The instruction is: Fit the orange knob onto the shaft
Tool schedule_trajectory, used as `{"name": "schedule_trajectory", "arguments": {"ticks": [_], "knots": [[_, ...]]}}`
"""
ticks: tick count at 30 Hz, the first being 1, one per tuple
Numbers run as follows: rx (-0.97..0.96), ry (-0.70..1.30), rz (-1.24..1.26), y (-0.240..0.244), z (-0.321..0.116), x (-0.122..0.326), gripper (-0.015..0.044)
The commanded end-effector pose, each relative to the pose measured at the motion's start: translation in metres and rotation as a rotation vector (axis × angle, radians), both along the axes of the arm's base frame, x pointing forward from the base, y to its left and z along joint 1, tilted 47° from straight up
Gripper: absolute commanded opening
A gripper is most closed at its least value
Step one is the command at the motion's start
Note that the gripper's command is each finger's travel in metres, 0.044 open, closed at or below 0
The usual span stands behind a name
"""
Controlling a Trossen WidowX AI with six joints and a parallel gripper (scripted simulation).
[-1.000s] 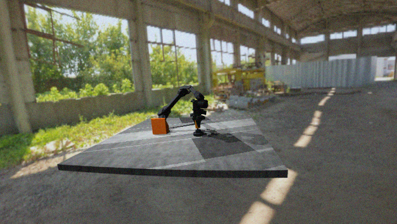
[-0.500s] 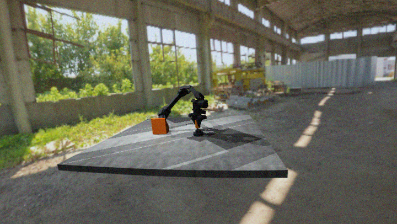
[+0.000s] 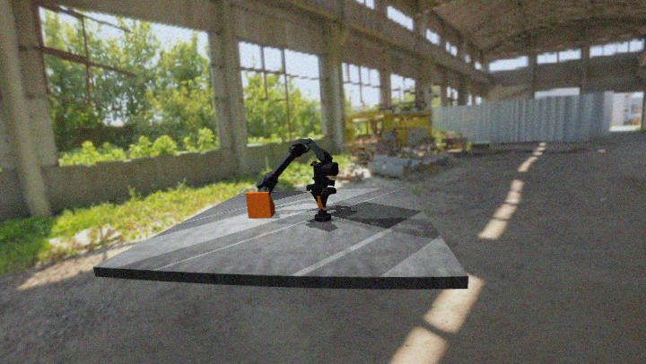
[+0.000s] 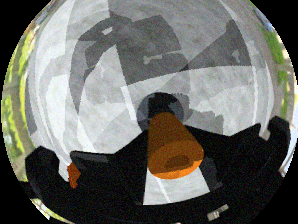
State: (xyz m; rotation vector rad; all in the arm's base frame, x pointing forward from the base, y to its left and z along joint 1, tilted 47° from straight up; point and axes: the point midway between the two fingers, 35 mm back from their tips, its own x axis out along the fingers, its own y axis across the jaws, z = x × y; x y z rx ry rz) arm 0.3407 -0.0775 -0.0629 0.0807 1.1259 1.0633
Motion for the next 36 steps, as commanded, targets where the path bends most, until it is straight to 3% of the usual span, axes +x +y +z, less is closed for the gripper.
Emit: {"name": "schedule_trajectory", "arguments": {"ticks": [1,8,15,36], "knots": [[0.0,-0.008,0.004,0.0004,-0.0002,0.001,0.0],[0.0,-0.014,0.01,-0.003,0.0033,0.0019,0.0],[-0.005,-0.159,0.149,-0.0018,0.0013,0.0009,0.0],[-0.005,-0.159,0.149,0.0005,-0.0001,0.0015,0.0]]}}
